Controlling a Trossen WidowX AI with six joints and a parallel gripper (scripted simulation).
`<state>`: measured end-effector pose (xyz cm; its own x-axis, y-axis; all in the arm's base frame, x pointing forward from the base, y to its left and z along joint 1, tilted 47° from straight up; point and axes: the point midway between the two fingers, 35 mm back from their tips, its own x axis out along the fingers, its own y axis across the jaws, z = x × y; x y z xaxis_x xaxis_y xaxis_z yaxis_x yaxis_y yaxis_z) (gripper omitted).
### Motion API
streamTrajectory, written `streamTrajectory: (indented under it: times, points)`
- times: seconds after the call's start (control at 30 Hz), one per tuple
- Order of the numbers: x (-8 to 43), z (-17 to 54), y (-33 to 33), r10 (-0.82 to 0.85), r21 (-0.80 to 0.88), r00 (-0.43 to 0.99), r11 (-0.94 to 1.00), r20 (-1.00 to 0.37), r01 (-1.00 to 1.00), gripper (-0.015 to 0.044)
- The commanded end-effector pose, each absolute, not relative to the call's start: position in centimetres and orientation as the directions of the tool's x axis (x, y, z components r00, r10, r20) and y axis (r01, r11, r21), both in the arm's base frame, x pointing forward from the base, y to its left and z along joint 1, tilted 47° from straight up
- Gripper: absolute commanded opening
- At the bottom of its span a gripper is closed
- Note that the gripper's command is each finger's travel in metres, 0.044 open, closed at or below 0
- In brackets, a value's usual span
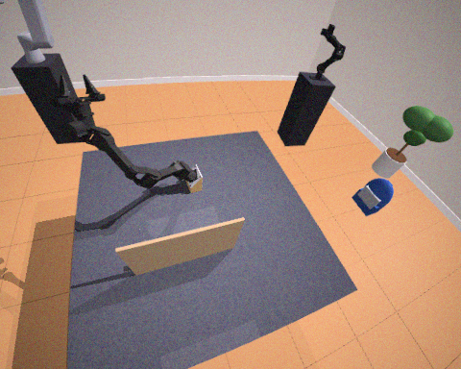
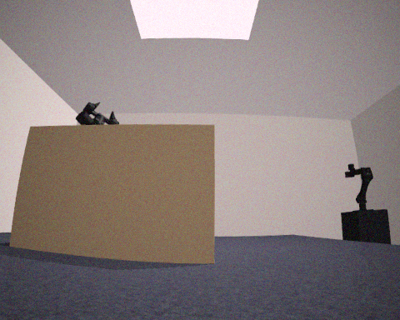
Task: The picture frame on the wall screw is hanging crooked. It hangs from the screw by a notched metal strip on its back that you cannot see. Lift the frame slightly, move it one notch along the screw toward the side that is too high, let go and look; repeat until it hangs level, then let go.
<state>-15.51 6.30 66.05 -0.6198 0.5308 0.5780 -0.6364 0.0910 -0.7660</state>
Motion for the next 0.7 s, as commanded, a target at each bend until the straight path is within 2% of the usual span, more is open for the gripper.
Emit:
streamTrajectory:
  times: [0.0, 0.13, 0.17, 0.3, 0.43, 0.67]
  points:
    - [-15.6, 66.0, 6.1, 0.524, -0.765, -0.626, 0.081, 0.578, -0.639, 0.0374]
    - [-16.9, 64.9, 3.0, 0.384, -0.743, -0.726, -0.135, 0.57, -0.655, 0.0269]
    - [-17.1, 64.5, 2.0, 0.339, -0.735, -0.75, -0.2, 0.569, -0.648, 0.026]
    - [-17.6, 62.9, -2.2, 0.148, -0.696, -0.816, -0.45, 0.559, -0.559, 0.026]
    - [-17.2, 61.1, -6.5, -0.058, -0.649, -0.835, -0.66, 0.547, -0.379, 0.026]
    - [-13.9, 57.8, -13.6, -0.411, -0.544, -0.749, -0.835, 0.519, 0.082, 0.026]
